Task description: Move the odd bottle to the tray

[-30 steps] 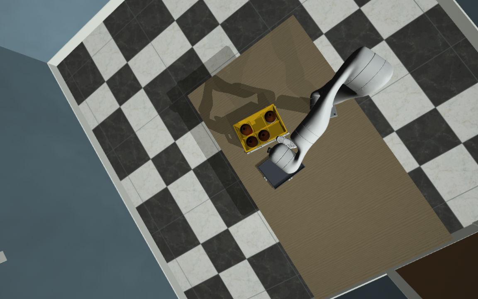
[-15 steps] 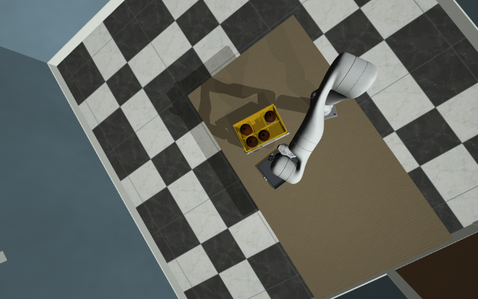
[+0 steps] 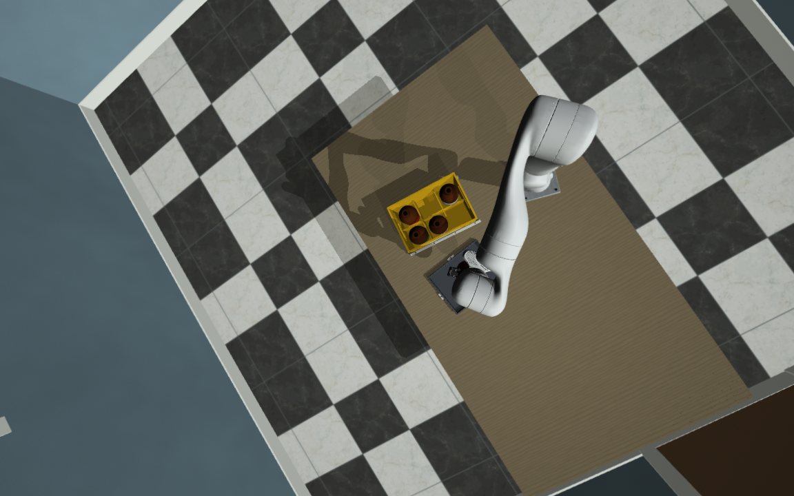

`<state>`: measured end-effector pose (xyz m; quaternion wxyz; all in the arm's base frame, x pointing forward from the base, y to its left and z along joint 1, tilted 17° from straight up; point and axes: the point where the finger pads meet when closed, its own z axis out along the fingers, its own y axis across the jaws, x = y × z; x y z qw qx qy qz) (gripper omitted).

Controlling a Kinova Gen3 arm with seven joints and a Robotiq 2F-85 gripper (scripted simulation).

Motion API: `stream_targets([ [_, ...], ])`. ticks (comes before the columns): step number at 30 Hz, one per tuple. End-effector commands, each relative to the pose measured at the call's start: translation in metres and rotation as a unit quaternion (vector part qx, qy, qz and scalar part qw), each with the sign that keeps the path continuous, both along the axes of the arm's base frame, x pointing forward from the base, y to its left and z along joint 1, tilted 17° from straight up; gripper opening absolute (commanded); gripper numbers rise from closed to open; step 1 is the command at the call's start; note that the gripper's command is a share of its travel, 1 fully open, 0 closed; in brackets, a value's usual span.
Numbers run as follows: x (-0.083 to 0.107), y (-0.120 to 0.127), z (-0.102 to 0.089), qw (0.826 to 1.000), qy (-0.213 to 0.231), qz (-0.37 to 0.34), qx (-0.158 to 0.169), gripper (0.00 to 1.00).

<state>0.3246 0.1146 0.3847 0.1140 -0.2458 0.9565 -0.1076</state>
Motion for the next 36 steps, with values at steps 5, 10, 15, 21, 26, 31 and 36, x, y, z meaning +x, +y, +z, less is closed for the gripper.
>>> stream_targets([
  [5,0.005,0.001,-0.001,1.000,0.004,-0.004,0.005,0.00],
  [10,0.008,0.004,0.000,1.000,0.004,-0.004,0.005,0.00],
  [15,0.009,0.007,0.000,1.000,0.004,-0.004,0.005,0.00],
  [21,0.011,0.008,0.000,1.000,0.004,-0.004,0.005,0.00],
  [26,0.012,0.011,0.000,1.000,0.004,-0.004,0.005,0.00],
  [31,0.014,0.013,0.000,1.000,0.004,-0.004,0.005,0.00],
  [36,0.016,0.015,0.000,1.000,0.004,-0.004,0.005,0.00],
])
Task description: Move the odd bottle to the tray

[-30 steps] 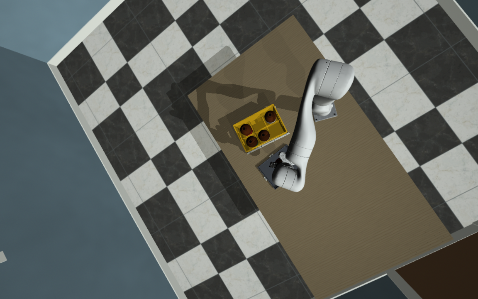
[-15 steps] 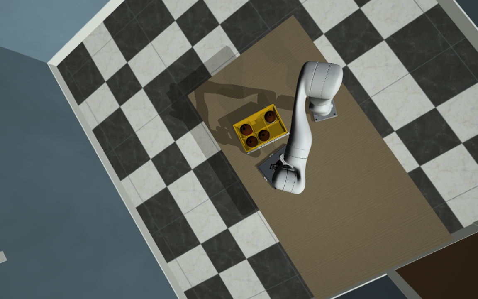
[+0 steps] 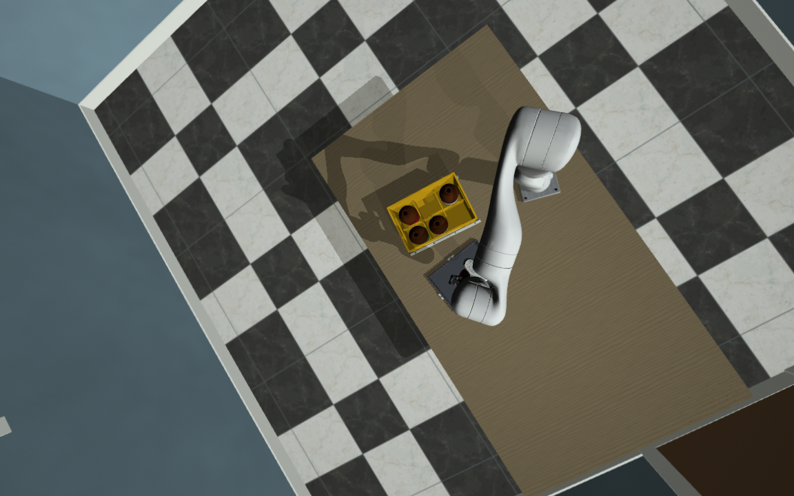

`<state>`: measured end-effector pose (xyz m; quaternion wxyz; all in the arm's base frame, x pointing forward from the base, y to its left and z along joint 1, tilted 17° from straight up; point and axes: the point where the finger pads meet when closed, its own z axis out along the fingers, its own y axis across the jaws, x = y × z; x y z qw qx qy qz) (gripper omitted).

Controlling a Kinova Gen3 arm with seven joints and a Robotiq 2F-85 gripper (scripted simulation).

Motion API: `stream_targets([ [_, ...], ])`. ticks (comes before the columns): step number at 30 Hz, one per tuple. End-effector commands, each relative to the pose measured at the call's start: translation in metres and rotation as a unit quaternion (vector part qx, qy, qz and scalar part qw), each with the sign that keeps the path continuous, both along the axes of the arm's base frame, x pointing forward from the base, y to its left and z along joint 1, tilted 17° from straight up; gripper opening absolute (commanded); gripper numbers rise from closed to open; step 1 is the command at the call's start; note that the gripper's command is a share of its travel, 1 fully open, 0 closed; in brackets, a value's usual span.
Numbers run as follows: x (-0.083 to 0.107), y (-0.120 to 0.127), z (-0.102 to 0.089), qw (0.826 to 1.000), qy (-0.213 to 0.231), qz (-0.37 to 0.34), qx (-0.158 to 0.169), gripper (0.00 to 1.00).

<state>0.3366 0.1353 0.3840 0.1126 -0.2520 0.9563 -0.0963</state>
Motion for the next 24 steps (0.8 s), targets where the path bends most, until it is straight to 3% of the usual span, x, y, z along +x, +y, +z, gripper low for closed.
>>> stream_targets([
  [1,0.004,-0.005,0.001,1.000,-0.001,-0.011,-0.005,0.00],
  [24,0.013,0.008,0.001,1.000,-0.001,-0.011,-0.005,0.00],
])
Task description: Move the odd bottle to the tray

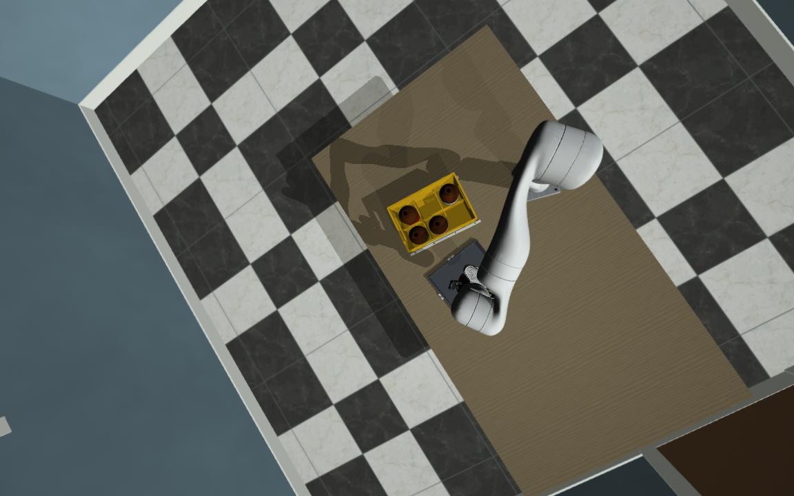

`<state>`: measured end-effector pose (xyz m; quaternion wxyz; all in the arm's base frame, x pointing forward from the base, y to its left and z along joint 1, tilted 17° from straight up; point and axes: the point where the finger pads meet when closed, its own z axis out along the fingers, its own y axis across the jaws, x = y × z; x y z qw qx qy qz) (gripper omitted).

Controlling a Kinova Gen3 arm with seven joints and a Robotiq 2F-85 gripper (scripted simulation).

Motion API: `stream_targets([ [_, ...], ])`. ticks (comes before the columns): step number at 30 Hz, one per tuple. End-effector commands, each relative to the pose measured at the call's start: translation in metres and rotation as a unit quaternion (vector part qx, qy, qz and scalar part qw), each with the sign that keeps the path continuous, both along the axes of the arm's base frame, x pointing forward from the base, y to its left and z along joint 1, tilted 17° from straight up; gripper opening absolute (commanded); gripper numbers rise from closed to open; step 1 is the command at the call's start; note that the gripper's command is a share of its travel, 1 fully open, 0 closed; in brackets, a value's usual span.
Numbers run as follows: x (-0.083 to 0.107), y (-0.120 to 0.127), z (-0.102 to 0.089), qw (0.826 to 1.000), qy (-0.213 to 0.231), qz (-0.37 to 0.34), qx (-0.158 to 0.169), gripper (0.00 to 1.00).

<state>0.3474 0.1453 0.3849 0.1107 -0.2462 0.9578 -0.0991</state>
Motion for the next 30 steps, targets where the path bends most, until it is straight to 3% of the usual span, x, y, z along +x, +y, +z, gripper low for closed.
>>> stream_targets([
  [1,0.0026,-0.0016,0.0005,1.000,-0.001,-0.005,-0.003,0.00],
  [30,0.0054,0.0025,0.0006,1.000,-0.001,-0.005,-0.003,0.00],
])
